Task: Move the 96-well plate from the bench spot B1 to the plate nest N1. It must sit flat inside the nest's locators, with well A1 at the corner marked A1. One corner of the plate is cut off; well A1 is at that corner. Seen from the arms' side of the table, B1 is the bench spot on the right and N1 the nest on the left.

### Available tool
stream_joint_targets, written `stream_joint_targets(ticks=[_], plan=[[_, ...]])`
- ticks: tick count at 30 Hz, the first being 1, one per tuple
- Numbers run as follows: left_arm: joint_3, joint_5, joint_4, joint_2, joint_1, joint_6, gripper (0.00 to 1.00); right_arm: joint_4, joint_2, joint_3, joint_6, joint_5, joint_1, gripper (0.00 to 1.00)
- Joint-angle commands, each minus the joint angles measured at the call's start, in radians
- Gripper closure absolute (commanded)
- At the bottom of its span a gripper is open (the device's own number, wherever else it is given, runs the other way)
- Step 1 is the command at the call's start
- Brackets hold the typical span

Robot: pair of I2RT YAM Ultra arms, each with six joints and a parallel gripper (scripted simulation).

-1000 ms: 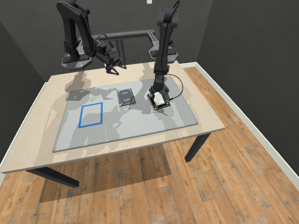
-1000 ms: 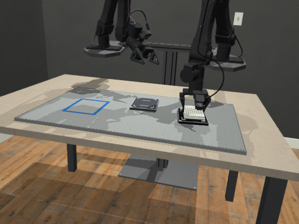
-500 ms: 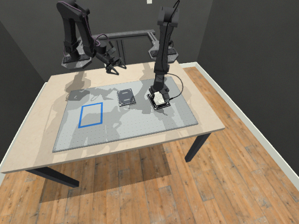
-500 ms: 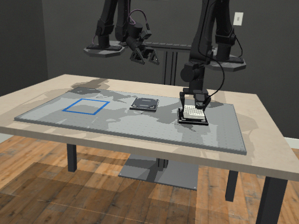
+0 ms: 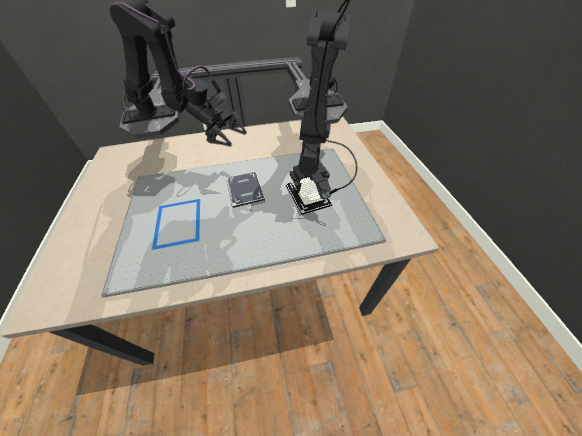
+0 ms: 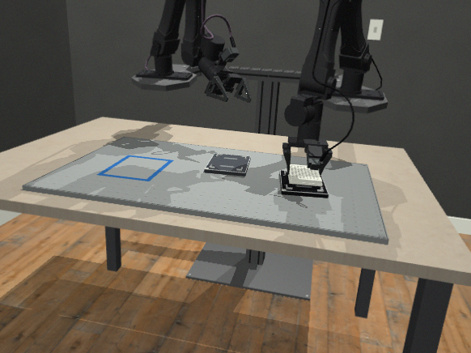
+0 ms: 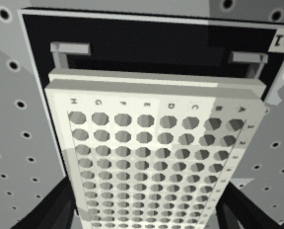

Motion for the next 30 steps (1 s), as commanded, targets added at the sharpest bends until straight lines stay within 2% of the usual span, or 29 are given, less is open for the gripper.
stream_joint_targets(ticks=[1,7,30], plan=[[-0.024,0.001,-0.005,-0.022,0.0,0.005,0.2,0.001,0.006,-0.014,-0.005,-0.005,-0.003,0.0],[0.023,-0.011,-0.069,-0.013,-0.009,-0.006,0.2,0.001,0.006,-0.014,-0.005,-0.005,-0.003,0.0],[0.019,-0.009,-0.007,0.012,-0.002,-0.006,0.2,0.001,0.006,-0.014,-0.005,-0.005,-0.003,0.0]])
